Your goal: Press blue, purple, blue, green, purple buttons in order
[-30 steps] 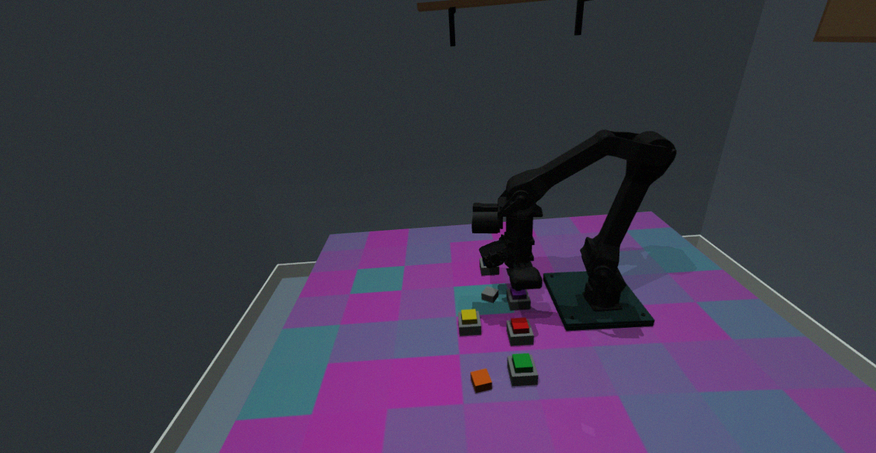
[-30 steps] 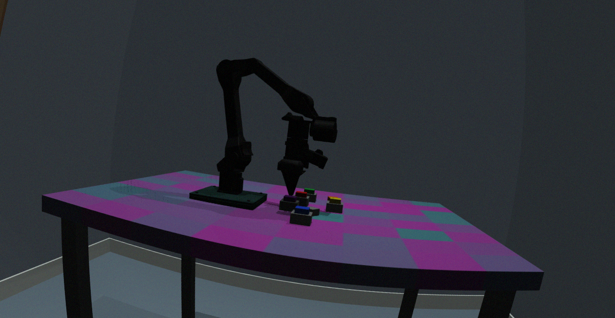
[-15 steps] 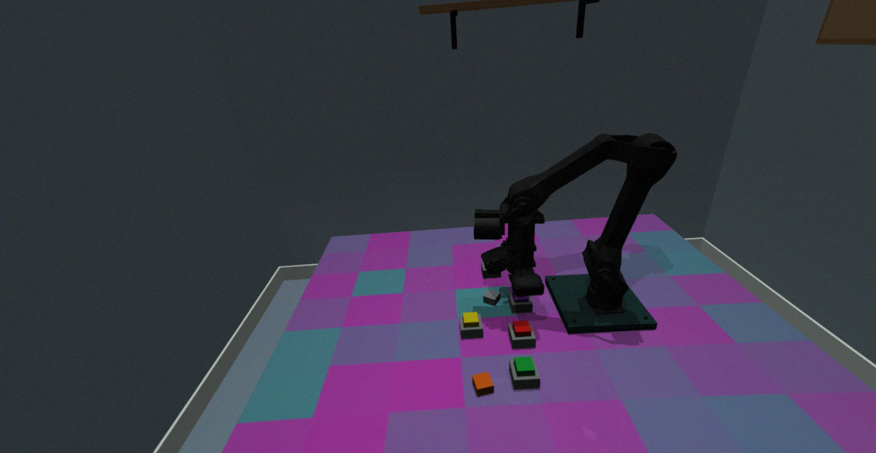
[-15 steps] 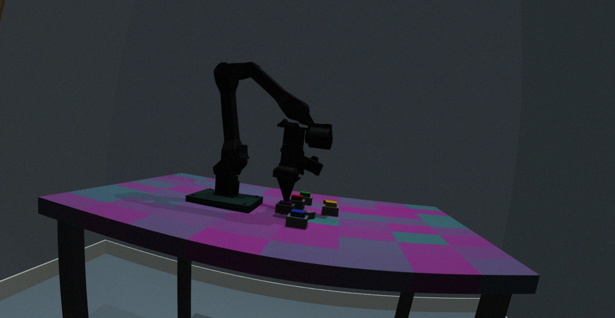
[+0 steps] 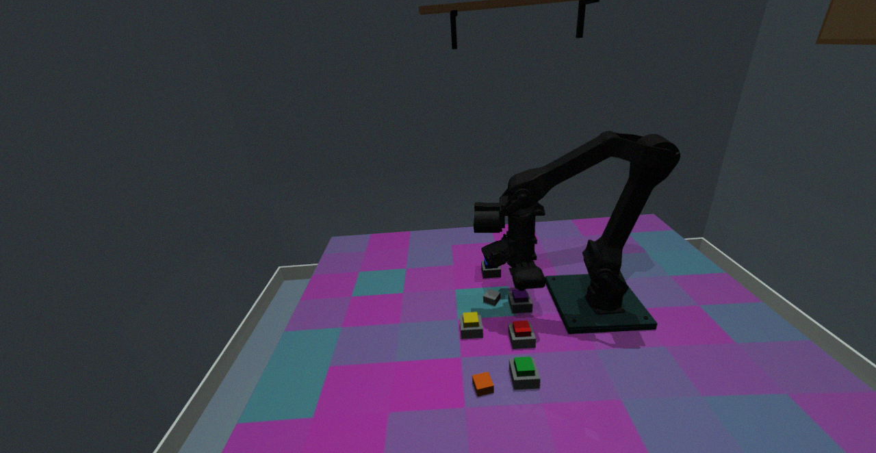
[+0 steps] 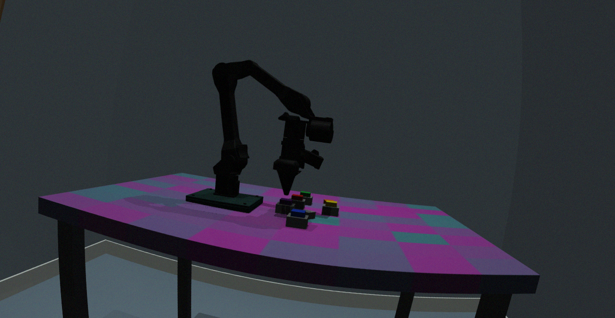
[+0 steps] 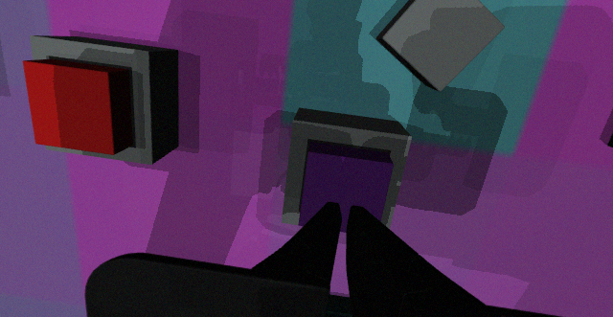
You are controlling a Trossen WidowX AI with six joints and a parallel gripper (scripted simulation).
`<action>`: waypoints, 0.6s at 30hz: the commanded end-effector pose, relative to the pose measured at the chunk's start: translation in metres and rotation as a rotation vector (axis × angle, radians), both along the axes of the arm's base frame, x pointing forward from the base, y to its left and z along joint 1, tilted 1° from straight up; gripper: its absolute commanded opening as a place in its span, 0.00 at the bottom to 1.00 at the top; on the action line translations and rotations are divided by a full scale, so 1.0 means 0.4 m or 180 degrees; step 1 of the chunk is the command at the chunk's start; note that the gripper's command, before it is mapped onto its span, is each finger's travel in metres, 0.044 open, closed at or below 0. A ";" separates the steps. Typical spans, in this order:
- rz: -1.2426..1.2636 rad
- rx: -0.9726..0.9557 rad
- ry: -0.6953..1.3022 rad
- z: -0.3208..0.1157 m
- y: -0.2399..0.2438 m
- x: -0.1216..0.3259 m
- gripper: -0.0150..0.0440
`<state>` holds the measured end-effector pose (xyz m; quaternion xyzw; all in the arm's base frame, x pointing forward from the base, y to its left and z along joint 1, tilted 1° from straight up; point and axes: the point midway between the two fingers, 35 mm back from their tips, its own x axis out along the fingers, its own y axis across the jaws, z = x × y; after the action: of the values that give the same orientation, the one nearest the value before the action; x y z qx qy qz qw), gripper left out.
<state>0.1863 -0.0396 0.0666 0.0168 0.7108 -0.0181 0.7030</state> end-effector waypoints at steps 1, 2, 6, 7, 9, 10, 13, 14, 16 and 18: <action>0.0016 -0.0015 -0.0028 0.034 -0.001 0.003 0.29; 0.0016 -0.0015 -0.0028 0.034 -0.001 0.003 0.29; 0.0015 -0.0013 -0.0080 0.063 0.052 0.060 0.47; 0.0014 -0.0009 -0.0100 0.075 0.077 0.081 0.51; 0.0014 0.0004 -0.0117 0.096 0.132 0.118 0.60; 0.0014 0.0011 -0.0118 0.107 0.162 0.133 0.64; 0.0014 0.0028 -0.0101 0.134 0.258 0.167 0.78; 0.0015 0.0032 -0.0095 0.143 0.293 0.175 0.82; 0.0015 0.0039 -0.0082 0.159 0.365 0.184 0.91; 0.0016 0.0044 -0.0068 0.173 0.440 0.185 0.93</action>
<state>0.2590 0.0886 0.1261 0.0176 0.7004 -0.0151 0.7133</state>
